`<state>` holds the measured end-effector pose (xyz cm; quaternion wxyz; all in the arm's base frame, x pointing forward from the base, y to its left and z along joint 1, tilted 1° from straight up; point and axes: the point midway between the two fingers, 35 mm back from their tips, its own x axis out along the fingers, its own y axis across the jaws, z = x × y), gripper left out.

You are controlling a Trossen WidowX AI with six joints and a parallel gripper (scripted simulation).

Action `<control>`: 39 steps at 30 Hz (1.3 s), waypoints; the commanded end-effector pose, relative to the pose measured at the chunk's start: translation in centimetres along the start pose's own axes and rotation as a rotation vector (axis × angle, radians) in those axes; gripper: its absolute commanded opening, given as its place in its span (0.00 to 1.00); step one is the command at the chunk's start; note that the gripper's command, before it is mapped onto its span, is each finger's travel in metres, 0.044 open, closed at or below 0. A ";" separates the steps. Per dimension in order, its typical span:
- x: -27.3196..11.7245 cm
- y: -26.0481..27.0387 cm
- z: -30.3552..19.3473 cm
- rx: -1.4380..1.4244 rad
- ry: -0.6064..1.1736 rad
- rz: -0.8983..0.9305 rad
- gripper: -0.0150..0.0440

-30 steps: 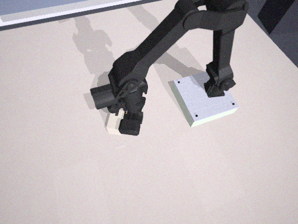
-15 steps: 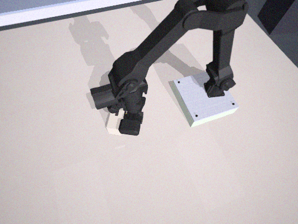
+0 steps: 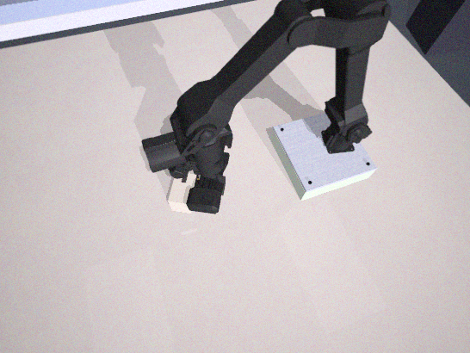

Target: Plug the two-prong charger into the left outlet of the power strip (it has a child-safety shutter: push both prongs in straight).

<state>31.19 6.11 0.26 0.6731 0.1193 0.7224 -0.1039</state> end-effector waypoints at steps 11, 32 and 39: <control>-0.1 0.0 0.4 -0.005 0.001 0.001 0.25; -0.1 0.0 1.1 -0.005 0.001 0.001 0.25; -0.2 0.0 1.4 -0.005 0.000 0.001 0.25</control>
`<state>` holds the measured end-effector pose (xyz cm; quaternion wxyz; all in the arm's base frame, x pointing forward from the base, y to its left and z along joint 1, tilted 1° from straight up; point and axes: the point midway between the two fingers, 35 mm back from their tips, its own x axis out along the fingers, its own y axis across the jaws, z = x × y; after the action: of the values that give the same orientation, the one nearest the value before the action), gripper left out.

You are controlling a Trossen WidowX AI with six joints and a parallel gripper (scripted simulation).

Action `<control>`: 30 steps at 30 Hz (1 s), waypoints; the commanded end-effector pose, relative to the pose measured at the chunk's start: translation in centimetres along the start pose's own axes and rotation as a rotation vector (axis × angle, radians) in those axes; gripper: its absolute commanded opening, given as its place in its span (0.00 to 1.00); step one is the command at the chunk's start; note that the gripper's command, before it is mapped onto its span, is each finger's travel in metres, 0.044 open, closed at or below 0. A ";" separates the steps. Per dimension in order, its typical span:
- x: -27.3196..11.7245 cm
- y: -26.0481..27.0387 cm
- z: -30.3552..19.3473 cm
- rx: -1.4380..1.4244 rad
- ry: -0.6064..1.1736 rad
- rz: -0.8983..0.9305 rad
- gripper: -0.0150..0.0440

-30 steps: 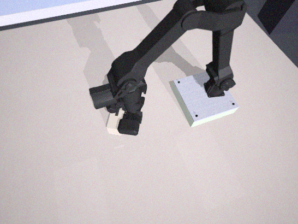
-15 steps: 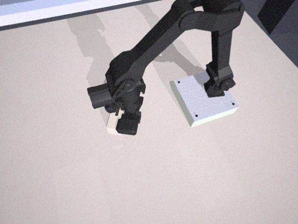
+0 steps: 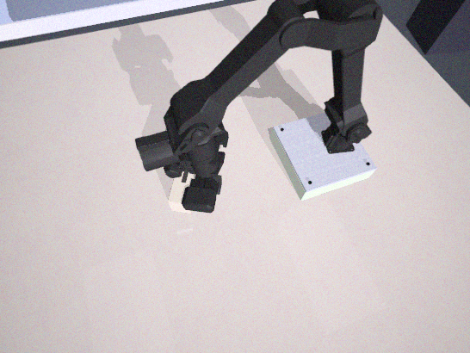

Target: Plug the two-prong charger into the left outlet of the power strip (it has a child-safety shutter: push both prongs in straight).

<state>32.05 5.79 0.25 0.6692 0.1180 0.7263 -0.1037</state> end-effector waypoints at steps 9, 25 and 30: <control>-0.1 0.1 0.8 -0.003 -0.010 0.004 0.25; -0.2 0.1 1.4 -0.003 -0.011 0.004 0.25; -0.1 0.1 1.6 -0.003 -0.011 0.004 0.25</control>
<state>32.50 5.64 0.29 0.6615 0.1176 0.7336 -0.1017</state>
